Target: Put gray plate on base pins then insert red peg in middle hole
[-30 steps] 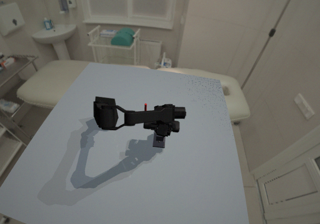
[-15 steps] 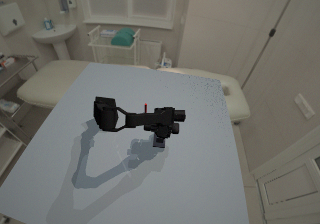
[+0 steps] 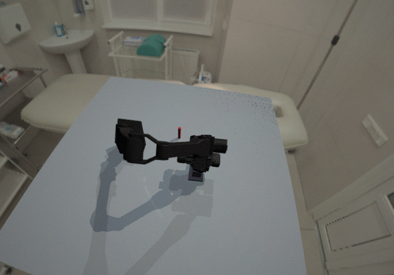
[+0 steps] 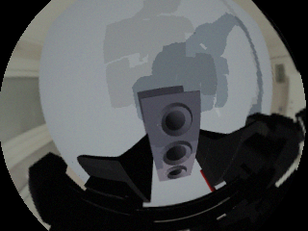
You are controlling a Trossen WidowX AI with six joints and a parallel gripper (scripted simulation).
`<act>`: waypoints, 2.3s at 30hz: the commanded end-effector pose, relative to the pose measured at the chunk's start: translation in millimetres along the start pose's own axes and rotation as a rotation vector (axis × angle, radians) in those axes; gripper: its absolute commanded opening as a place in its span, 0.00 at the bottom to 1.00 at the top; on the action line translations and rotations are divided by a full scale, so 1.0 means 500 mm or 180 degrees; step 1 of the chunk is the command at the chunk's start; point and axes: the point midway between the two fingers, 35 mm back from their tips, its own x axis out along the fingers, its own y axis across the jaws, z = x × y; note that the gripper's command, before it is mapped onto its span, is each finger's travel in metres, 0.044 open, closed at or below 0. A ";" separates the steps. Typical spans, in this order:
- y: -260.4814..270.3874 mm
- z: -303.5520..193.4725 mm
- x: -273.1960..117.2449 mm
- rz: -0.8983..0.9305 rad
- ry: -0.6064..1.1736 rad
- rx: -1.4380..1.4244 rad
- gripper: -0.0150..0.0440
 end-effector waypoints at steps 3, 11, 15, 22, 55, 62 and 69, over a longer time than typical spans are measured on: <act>0.000 0.000 0.003 -0.0001 0.0000 0.0000 0.25; 0.000 0.000 0.003 -0.0001 0.0000 0.0000 0.39; 0.000 0.000 0.003 -0.0001 0.0000 0.0000 0.57; 0.000 0.000 0.003 -0.0001 0.0000 0.0000 0.88; -0.165 -0.348 -0.238 0.0004 0.0096 -0.1264 1.00; -0.227 -0.400 -0.224 -0.0010 0.0046 -0.1537 1.00; -0.229 -0.397 -0.168 -0.0010 0.0042 -0.1536 1.00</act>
